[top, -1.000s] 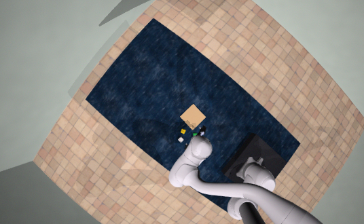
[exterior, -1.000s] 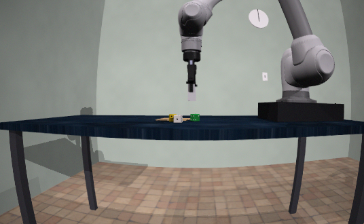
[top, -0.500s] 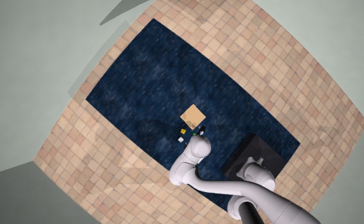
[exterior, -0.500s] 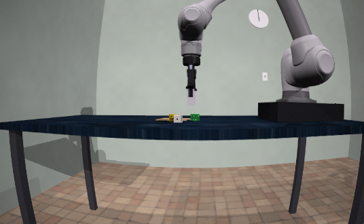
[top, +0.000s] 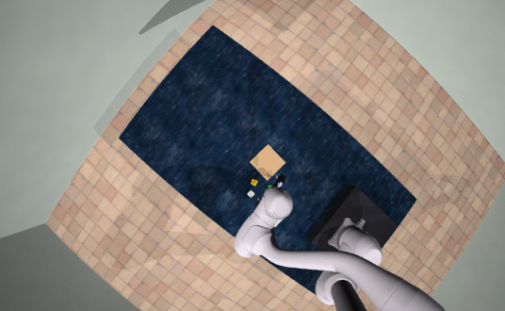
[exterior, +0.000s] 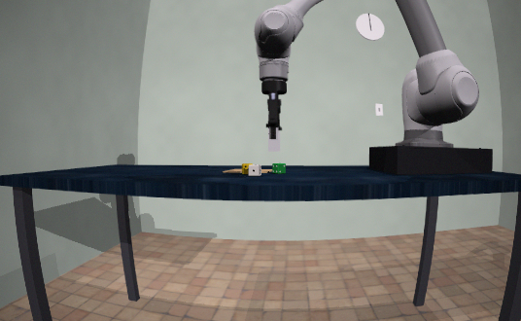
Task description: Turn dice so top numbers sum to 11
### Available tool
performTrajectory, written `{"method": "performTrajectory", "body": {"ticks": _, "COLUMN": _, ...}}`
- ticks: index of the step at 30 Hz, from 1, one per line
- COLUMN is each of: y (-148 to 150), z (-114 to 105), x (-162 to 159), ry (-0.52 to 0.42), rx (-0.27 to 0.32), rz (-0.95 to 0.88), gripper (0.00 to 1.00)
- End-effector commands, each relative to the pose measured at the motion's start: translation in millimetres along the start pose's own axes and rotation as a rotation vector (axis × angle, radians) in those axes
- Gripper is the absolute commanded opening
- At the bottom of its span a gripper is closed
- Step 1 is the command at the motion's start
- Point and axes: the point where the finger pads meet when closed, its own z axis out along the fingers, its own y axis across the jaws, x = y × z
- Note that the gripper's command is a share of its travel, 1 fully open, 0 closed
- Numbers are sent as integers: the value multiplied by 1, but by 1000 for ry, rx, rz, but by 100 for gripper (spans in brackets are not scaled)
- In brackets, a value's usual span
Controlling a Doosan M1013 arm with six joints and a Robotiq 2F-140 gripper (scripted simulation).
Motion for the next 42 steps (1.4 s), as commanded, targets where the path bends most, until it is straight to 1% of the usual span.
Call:
{"method": "performTrajectory", "body": {"ticks": 1, "y": 0, "z": 0, "x": 0, "ry": 0, "rx": 0, "rz": 0, "gripper": 100}}
{"method": "performTrajectory", "body": {"ticks": 19, "y": -1, "z": 0, "x": 3, "ry": 0, "rx": 0, "rz": 0, "gripper": 100}}
{"method": "performTrajectory", "body": {"ticks": 23, "y": -7, "z": 0, "x": 19, "ry": 0, "rx": 0, "rz": 0, "gripper": 100}}
{"method": "performTrajectory", "body": {"ticks": 30, "y": -25, "z": 0, "x": 65, "ry": 0, "rx": 0, "rz": 0, "gripper": 100}}
{"method": "performTrajectory", "body": {"ticks": 33, "y": -30, "z": 0, "x": 80, "ry": 0, "rx": 0, "rz": 0, "gripper": 100}}
{"method": "performTrajectory", "body": {"ticks": 42, "y": -34, "z": 0, "x": 89, "ry": 0, "rx": 0, "rz": 0, "gripper": 100}}
